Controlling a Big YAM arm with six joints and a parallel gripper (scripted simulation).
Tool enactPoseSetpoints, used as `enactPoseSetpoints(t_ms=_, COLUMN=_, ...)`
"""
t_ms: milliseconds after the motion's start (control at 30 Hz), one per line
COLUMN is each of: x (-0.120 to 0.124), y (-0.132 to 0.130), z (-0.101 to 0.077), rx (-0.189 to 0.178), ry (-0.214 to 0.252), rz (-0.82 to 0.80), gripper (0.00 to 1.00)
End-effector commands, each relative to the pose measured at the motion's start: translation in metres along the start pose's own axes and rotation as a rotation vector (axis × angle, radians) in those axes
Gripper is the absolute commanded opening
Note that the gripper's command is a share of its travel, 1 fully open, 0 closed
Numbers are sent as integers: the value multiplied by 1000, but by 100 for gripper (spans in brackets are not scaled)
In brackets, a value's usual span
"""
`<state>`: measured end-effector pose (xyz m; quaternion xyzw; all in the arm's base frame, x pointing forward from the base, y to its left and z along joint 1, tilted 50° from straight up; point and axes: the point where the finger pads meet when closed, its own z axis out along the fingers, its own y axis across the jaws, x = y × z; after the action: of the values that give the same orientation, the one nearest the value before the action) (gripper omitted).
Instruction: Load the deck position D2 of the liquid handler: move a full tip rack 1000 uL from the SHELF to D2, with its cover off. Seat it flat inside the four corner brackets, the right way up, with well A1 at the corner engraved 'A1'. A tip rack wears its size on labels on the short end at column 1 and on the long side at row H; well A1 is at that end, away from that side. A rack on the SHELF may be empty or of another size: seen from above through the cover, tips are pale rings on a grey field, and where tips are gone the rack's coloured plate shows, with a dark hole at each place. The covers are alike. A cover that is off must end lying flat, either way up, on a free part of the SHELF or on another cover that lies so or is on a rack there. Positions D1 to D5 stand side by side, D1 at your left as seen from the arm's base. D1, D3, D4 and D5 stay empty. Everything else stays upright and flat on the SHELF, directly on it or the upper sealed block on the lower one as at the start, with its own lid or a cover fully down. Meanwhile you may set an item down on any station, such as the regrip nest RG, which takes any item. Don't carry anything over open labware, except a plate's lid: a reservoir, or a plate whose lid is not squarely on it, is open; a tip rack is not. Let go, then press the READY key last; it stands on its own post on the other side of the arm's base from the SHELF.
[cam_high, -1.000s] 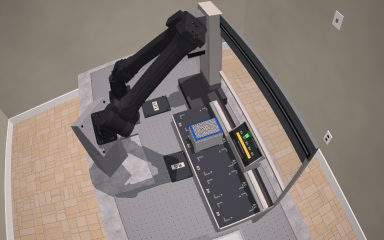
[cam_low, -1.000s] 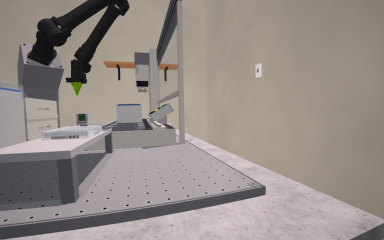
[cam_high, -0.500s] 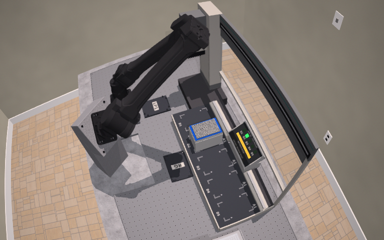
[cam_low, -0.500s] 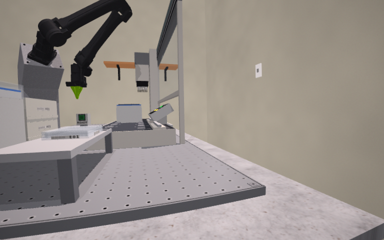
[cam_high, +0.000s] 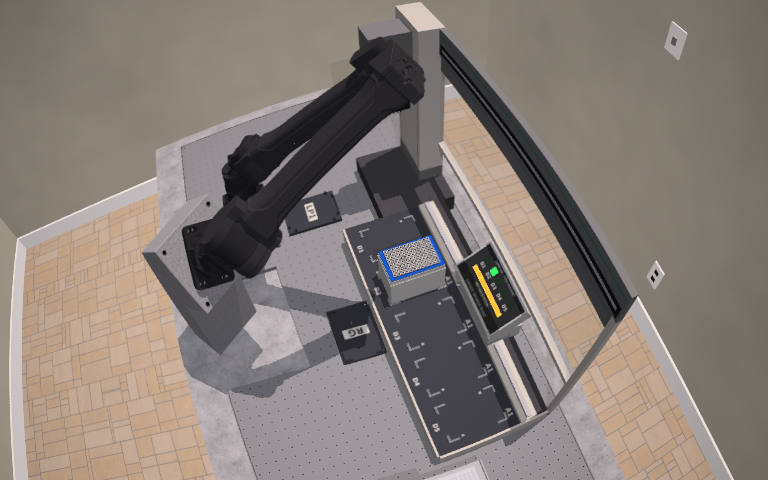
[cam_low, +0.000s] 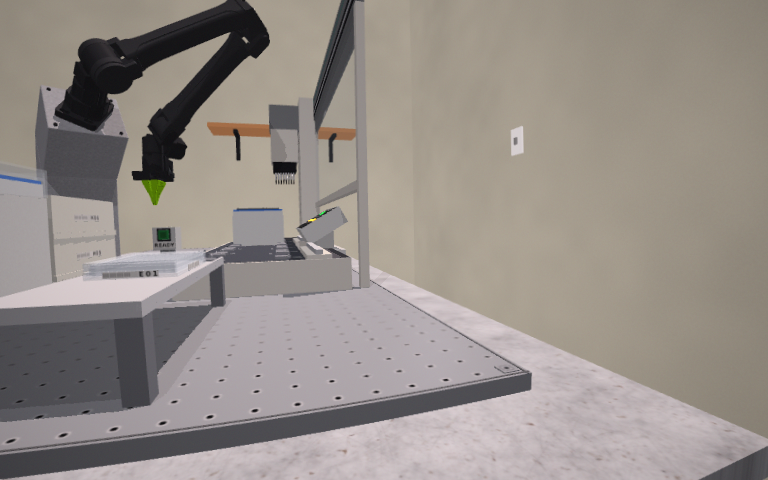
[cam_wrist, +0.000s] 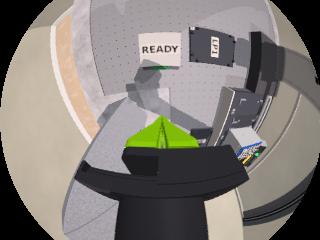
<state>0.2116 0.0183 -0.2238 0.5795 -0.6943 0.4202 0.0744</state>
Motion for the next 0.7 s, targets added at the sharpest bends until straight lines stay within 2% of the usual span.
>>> enactPoseSetpoints(t_ms=0, x=8, y=5, z=7, rx=-10, ry=10, rz=-30, gripper=0)
enactPoseSetpoints(t_ms=667, x=1, y=2, z=34, rx=-6, ry=2, rz=-19, gripper=0)
